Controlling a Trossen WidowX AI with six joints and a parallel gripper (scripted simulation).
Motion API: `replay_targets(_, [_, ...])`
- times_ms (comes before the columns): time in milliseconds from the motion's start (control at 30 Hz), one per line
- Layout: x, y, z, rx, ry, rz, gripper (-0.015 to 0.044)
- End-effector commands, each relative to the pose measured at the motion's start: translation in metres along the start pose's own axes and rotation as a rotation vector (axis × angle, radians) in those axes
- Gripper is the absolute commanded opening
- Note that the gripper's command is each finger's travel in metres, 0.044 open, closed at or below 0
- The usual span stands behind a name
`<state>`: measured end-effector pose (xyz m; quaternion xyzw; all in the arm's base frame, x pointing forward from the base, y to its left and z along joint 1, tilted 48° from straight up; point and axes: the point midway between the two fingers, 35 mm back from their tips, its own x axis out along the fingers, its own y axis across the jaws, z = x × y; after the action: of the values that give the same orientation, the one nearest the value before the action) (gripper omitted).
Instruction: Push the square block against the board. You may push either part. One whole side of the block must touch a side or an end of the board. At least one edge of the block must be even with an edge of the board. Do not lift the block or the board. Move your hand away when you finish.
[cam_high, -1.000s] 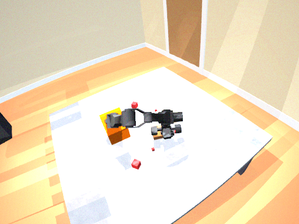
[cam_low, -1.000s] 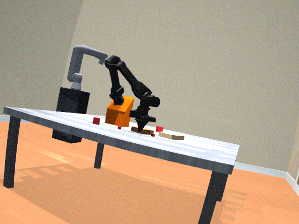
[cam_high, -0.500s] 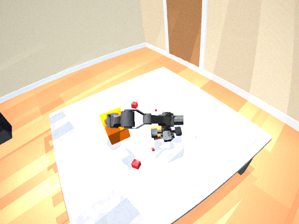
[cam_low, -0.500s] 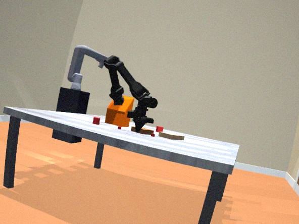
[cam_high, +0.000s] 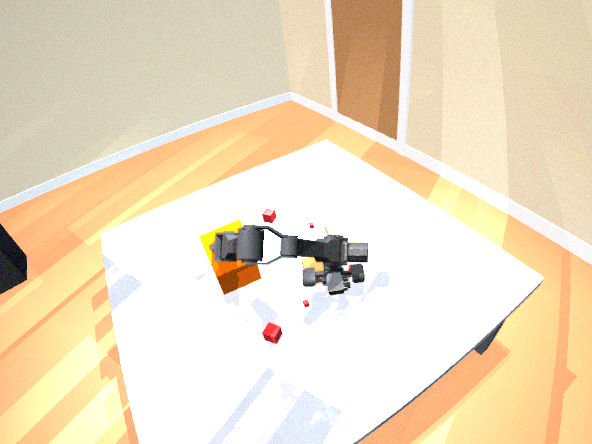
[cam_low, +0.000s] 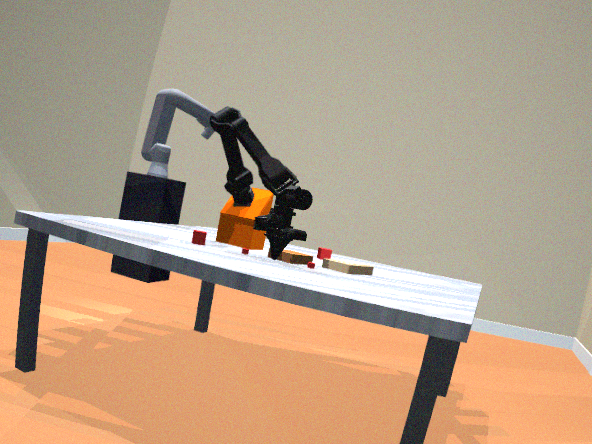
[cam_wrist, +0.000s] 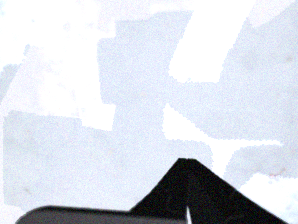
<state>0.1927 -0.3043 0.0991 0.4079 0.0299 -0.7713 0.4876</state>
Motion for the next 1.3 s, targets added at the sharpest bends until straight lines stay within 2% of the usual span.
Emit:
replay_targets(0, [-0.002,0.001,0.008,0.002,0.0,0.006,0.0])
replay_targets(67, [-0.003,0.0,0.003,0.001,-0.001,0.0,0.0])
replay_targets(167, [-0.044,0.0,0.002,0.003,0.003,0.003,0.0])
replay_targets(233, [-0.057,-0.001,0.003,0.002,0.002,0.005,0.0])
replay_targets(400, [-0.057,-0.001,0.003,0.002,0.002,0.005,0.0])
replay_targets(533, [-0.057,0.003,-0.023,0.002,0.002,0.006,0.0])
replay_targets(667, [-0.057,0.003,-0.025,0.002,0.001,0.006,0.0])
replay_targets(733, [-0.05,0.003,-0.026,-0.02,0.002,0.005,0.0])
replay_targets(900, [-0.004,0.004,-0.025,-0.162,0.002,0.005,0.0])
replay_targets(1267, [-0.002,0.004,-0.027,-0.167,0.002,0.005,0.0])
